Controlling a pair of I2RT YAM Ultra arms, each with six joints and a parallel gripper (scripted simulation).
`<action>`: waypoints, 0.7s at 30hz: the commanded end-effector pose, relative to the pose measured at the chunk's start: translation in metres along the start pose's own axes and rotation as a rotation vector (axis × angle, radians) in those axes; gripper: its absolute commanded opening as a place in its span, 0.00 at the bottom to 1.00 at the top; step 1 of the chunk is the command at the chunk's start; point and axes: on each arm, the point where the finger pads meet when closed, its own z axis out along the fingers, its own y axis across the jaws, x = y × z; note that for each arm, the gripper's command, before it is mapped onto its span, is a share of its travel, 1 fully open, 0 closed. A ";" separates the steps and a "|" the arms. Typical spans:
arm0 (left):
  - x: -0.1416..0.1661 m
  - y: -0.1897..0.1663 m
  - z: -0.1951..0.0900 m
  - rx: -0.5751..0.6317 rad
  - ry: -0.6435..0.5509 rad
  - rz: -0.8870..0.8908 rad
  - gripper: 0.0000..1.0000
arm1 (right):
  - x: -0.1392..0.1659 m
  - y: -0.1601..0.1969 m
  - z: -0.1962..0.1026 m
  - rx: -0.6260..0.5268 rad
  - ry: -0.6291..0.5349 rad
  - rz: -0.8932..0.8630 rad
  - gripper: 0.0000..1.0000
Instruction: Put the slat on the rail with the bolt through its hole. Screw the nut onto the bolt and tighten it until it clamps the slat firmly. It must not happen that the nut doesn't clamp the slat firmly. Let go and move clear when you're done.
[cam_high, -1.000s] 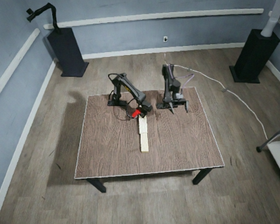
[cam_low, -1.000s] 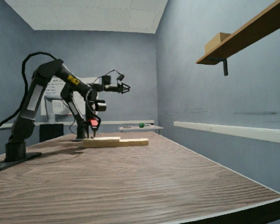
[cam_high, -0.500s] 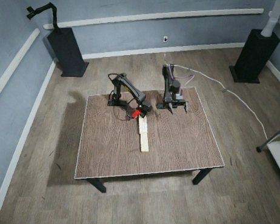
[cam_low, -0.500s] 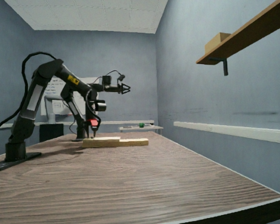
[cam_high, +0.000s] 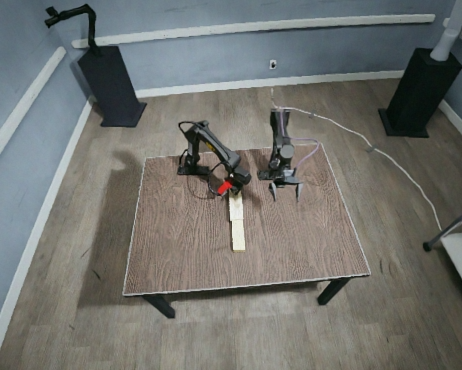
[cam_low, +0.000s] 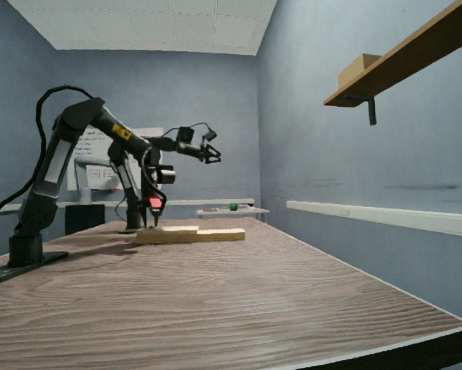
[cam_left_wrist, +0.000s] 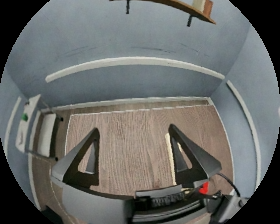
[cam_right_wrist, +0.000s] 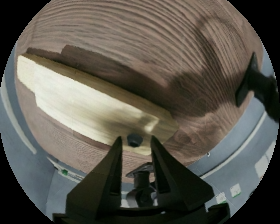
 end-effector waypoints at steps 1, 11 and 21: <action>-0.004 -0.014 0.004 0.034 0.029 -0.029 1.00 | 0.001 0.002 -0.003 -0.010 0.004 0.000 0.34; 0.032 -0.044 0.023 0.080 0.198 -0.070 1.00 | 0.001 0.002 -0.003 -0.010 0.004 0.000 0.34; 0.062 -0.068 0.033 0.104 0.336 -0.095 1.00 | 0.001 0.002 -0.003 -0.010 0.004 0.000 0.34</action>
